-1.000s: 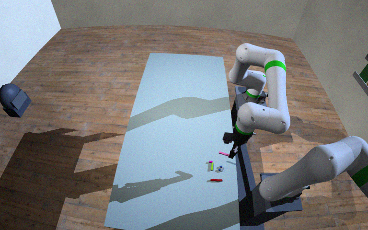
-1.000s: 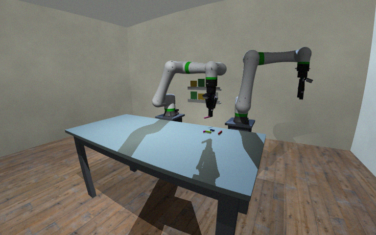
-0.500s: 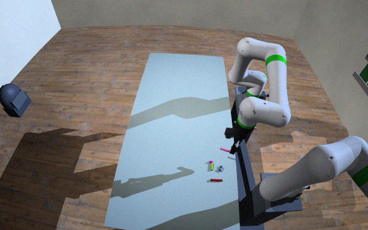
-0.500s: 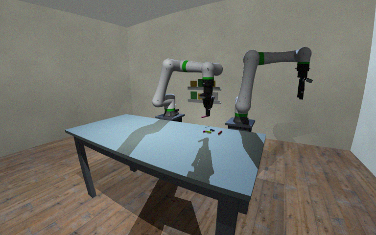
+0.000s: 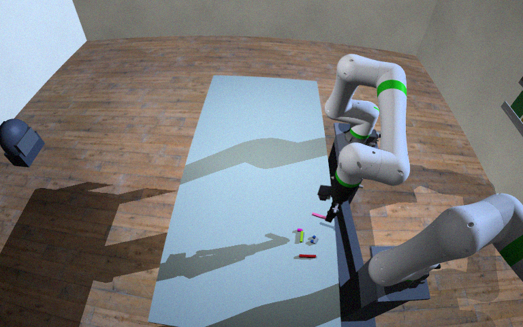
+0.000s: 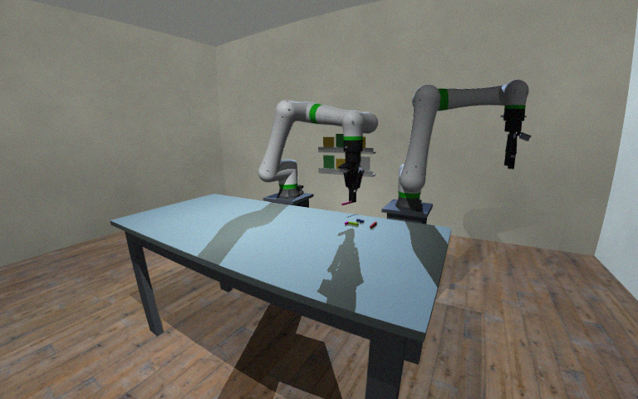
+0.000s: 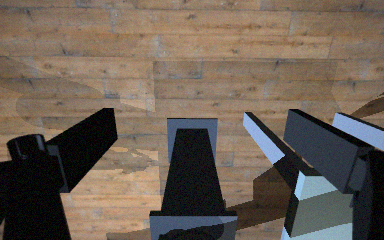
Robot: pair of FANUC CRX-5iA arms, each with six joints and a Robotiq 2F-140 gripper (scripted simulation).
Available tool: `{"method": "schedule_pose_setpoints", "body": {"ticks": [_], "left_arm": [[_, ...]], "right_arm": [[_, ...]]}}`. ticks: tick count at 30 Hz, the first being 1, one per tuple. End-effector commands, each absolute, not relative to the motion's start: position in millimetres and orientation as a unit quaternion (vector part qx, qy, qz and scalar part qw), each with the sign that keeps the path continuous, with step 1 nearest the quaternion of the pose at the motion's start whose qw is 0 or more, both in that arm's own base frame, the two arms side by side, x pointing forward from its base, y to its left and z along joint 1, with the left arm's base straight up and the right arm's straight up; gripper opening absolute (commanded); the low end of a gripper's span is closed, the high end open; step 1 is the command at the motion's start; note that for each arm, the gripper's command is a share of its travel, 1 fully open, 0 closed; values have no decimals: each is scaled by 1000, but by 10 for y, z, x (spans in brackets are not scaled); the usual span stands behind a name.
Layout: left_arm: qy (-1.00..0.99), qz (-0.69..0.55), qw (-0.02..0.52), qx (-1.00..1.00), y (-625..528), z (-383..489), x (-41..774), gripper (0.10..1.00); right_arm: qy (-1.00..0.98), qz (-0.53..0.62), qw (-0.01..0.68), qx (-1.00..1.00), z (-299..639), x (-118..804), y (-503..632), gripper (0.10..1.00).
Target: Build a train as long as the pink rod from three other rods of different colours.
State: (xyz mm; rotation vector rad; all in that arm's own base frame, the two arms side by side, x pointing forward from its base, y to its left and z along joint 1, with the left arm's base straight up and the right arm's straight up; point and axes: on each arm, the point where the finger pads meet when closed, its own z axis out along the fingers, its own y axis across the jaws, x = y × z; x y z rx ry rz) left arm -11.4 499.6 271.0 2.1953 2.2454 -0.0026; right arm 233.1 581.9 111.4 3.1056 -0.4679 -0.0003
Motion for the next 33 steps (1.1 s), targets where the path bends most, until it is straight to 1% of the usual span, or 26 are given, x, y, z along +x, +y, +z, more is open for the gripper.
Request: {"method": "schedule_pose_setpoints", "body": {"ticks": [1,15,33], "left_arm": [[715,0,0,699,4999,2720,-112,1000],[715,0,0,699,4999,2720,-112,1000],[715,0,0,699,4999,2720,-112,1000]], "right_arm": [[-149,0,-1,989,990,2334,5824,124],[-149,0,-1,989,525,2332,5822,124],[-149,0,-1,989,493,2332,5822,124]]}}
